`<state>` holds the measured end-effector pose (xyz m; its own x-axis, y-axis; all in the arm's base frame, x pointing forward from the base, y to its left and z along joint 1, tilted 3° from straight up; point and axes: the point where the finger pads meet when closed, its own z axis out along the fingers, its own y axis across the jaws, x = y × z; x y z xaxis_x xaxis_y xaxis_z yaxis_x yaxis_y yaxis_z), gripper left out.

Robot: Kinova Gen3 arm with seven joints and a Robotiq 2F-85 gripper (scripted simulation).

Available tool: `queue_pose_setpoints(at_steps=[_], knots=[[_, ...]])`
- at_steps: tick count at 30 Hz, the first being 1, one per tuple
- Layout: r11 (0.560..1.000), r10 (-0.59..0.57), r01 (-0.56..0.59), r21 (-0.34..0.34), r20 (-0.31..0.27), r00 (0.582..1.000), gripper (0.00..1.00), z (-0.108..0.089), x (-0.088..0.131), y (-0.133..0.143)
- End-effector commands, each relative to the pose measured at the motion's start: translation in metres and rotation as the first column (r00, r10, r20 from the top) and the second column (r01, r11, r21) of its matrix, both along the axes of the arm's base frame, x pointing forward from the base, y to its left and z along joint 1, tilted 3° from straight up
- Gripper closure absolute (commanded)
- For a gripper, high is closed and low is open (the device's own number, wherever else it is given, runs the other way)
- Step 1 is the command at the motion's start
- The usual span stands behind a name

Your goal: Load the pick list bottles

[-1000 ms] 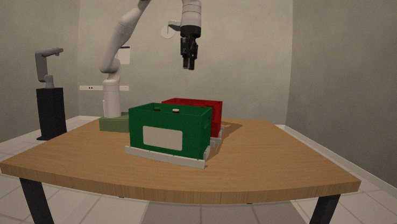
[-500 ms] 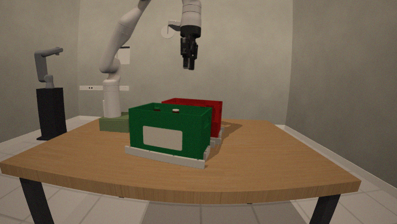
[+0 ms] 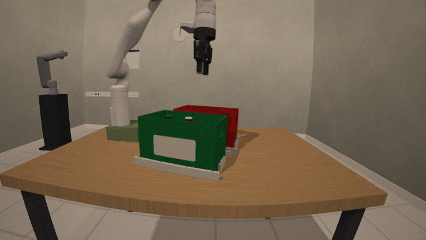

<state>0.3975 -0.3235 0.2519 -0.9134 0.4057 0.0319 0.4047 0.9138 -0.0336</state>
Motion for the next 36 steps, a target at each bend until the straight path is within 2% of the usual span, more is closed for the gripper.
queue_pose_setpoints(at_steps=[1,13,16,18,20,26,33,35,36], knots=[[1.000,0.000,0.000,-0.001,0.002,1.000,0.33,0.001,0.000,0.000],[1.000,0.000,0.000,-0.001,0.002,1.000,0.33,0.001,0.000,0.000],[0.995,0.100,-0.100,0.003,0.000,0.995,0.33,-0.011,-0.005,0.007],[0.995,0.100,-0.100,0.003,0.000,0.995,0.33,-0.011,-0.005,0.007],[0.986,0.166,-0.166,0.006,-0.001,0.986,0.33,-0.019,-0.008,0.012],[0.934,0.358,-0.358,0.015,-0.002,0.934,0.33,-0.043,-0.018,0.027],[0.825,0.564,-0.564,0.025,-0.002,0.826,0.33,-0.071,-0.030,0.044],[0.825,0.564,-0.564,0.025,-0.002,0.826,0.33,-0.071,-0.030,0.044],[0.806,0.591,-0.591,0.027,-0.002,0.806,0.33,-0.075,-0.032,0.047]])
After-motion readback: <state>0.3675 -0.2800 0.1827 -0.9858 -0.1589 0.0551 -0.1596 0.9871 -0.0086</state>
